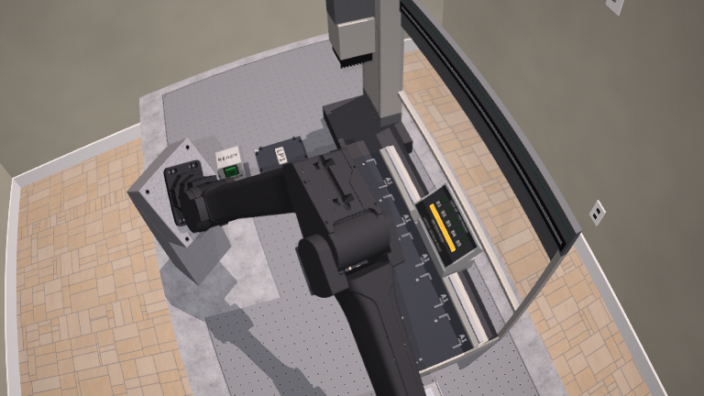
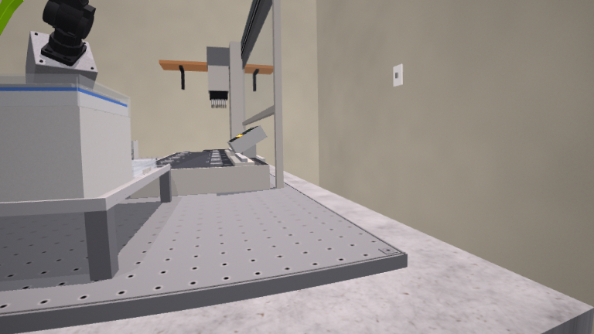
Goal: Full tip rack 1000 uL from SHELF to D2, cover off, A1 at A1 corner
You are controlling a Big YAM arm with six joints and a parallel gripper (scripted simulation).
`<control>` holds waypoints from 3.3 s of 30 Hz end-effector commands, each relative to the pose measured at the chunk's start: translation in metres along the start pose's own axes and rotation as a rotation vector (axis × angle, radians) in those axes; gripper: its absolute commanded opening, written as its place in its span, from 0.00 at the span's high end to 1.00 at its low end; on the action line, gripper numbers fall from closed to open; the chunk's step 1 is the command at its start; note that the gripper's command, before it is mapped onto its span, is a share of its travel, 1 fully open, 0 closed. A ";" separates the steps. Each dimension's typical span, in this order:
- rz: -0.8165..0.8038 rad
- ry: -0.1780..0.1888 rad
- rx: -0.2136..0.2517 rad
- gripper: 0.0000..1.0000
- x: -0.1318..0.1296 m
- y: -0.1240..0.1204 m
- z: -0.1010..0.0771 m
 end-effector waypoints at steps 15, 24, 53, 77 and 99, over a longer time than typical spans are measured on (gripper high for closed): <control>-0.005 -0.007 -0.008 0.00 -0.052 0.012 0.003; -0.005 -0.008 -0.008 0.00 -0.087 0.018 0.002; -0.020 0.007 -0.027 0.00 -0.099 0.029 -0.012; -0.003 -0.010 -0.008 0.00 -0.146 0.028 0.001; -0.021 -0.001 -0.024 0.00 -0.208 0.050 -0.011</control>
Point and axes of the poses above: the point where the finger pads meet when closed, its own z axis out along the fingers, its own x axis across the jaws, y = z × x, the point moved 1 cm from there along -z, back along the fingers, and after that the axes turned 11 degrees about z, right-handed, at the moved point
